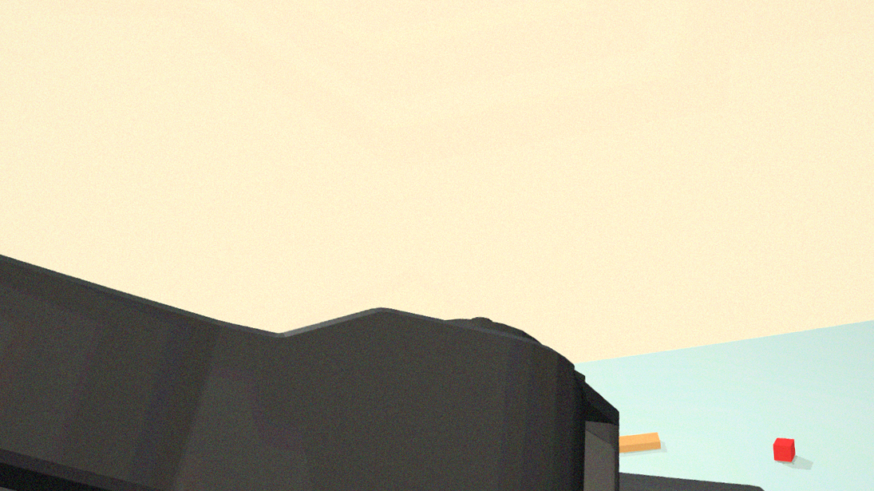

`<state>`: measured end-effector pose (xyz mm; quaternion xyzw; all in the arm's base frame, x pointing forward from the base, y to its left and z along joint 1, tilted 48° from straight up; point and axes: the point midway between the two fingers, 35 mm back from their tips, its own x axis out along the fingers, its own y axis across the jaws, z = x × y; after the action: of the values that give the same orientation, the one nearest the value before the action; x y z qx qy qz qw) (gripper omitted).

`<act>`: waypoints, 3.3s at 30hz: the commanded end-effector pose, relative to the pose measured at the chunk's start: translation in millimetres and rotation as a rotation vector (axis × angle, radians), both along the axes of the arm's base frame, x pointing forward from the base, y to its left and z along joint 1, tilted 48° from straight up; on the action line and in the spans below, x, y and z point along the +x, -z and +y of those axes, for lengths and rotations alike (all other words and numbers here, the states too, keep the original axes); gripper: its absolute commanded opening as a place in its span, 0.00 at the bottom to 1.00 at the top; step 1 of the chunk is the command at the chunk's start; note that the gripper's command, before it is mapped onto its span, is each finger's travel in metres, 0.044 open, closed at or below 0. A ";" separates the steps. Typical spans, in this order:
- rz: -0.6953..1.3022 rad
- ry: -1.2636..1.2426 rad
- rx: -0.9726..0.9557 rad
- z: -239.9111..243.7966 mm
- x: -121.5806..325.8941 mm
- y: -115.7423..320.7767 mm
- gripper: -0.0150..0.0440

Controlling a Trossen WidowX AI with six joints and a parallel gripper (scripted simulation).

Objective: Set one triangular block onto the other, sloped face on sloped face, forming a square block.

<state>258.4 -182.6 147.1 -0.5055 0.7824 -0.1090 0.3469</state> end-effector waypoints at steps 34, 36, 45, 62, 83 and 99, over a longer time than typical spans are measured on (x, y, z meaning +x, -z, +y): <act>-0.513 0.018 0.108 48.4 -19.1 -40.1 0.25; -0.578 0.028 0.119 48.2 -19.7 -39.9 0.25; -0.869 0.064 0.166 47.5 -20.7 -42.2 0.25; -1.238 0.084 0.232 49.3 -18.7 -51.6 0.25; -1.166 0.139 0.383 117.9 8.4 7.7 0.25; -1.112 0.181 0.439 179.6 6.4 49.8 0.25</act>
<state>265.4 -12.4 102.0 -0.2257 0.5252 -0.2256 0.7889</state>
